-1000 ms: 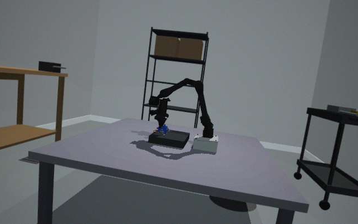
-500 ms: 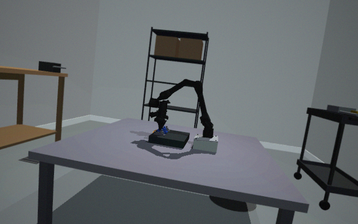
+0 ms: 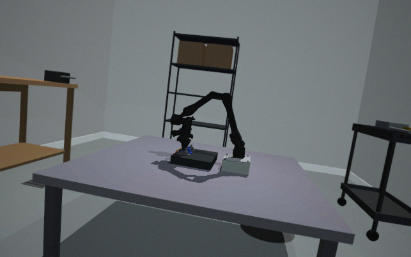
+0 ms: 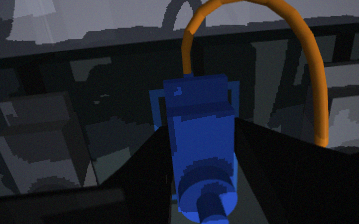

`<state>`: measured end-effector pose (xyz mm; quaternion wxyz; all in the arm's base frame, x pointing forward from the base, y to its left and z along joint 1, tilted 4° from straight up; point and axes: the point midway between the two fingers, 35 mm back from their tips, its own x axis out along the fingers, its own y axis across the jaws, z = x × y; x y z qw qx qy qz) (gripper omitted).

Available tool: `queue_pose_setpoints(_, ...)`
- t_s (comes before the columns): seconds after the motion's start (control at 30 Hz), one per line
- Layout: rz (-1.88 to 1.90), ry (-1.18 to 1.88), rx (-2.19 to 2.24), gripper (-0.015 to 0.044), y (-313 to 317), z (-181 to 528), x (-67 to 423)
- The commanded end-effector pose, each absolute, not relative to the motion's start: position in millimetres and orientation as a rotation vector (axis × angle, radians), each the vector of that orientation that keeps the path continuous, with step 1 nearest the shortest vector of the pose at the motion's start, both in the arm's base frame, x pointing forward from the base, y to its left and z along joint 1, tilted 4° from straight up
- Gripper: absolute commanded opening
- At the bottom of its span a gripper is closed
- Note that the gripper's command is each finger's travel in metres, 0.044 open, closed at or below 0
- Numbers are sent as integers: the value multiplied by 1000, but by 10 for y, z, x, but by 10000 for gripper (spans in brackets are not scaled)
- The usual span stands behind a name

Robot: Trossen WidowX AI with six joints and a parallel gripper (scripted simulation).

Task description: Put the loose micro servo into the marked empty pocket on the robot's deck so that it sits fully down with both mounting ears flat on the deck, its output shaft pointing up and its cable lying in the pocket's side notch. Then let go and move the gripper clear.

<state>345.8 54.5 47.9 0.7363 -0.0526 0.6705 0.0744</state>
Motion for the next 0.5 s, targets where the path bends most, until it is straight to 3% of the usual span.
queue_pose_setpoints(0.0,161,1472,-114,157,545,479,3457)
queue_pose_setpoints(0.07,161,1472,-114,187,545,479,3457)
queue_pose_setpoints(0.4,161,1472,-115,187,531,824,3381)
queue_pose_setpoints(0.47,163,1467,-115,240,522,842,3340)
